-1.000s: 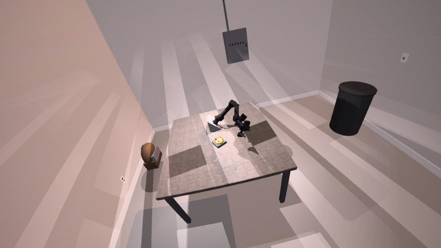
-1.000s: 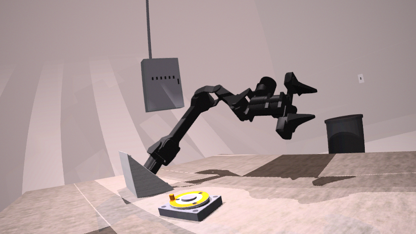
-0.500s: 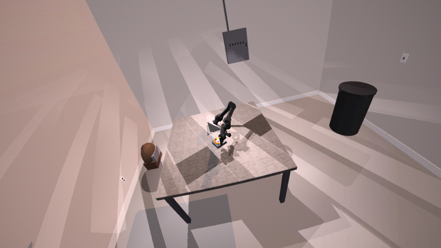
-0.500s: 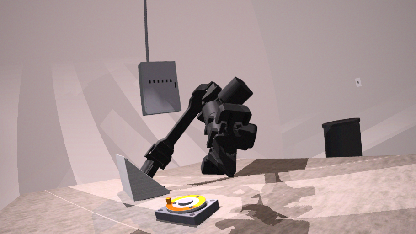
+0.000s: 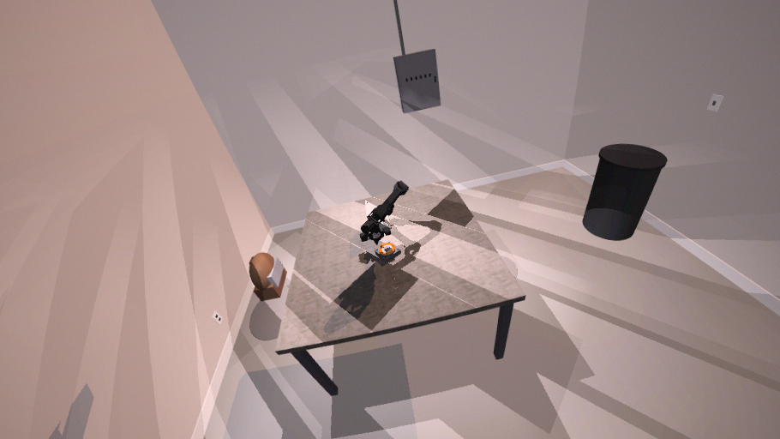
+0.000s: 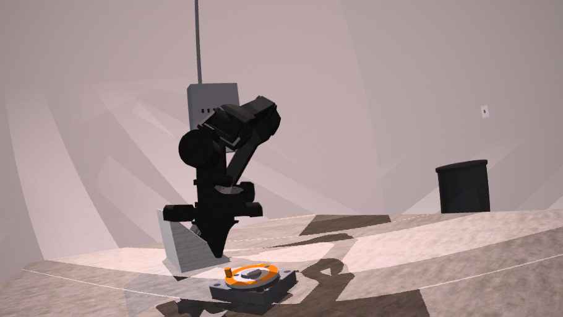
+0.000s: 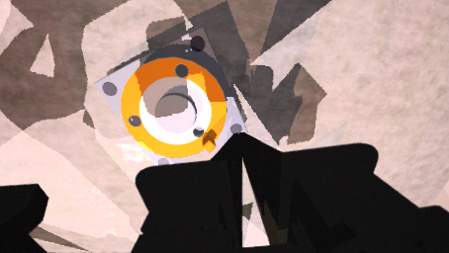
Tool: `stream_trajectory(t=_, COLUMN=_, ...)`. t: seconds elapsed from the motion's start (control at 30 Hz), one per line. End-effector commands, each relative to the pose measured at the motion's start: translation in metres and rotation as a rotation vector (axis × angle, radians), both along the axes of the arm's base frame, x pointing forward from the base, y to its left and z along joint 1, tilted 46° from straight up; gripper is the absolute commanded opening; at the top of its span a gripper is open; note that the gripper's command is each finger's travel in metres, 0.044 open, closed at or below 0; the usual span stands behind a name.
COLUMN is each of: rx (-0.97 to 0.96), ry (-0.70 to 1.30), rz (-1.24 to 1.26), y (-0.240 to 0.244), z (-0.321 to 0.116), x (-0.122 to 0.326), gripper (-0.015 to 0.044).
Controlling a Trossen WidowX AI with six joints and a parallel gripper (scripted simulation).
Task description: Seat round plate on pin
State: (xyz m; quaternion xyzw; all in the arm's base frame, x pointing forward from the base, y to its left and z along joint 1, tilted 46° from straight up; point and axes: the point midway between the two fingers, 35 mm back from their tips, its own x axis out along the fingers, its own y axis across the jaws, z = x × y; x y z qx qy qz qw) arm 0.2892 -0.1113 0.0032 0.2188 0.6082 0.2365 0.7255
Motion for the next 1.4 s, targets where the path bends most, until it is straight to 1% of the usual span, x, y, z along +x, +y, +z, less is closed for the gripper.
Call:
stream_trajectory(t=0.0, rx=0.153, ry=0.132, rz=-0.122, y=0.001, z=0.007, x=-0.016, gripper=0.0)
stream_trajectory(t=0.23, rx=0.153, ry=0.132, rz=-0.122, y=0.003, z=0.005, x=-0.015, gripper=0.0)
stream_trajectory(t=0.53, rx=0.154, ry=0.131, rz=-0.121, y=0.034, z=-0.026, x=-0.008, gripper=0.0)
stream_trajectory(t=1.37, rx=0.155, ry=0.132, rz=-0.121, y=0.047, z=-0.019, x=-0.026, gripper=0.0)
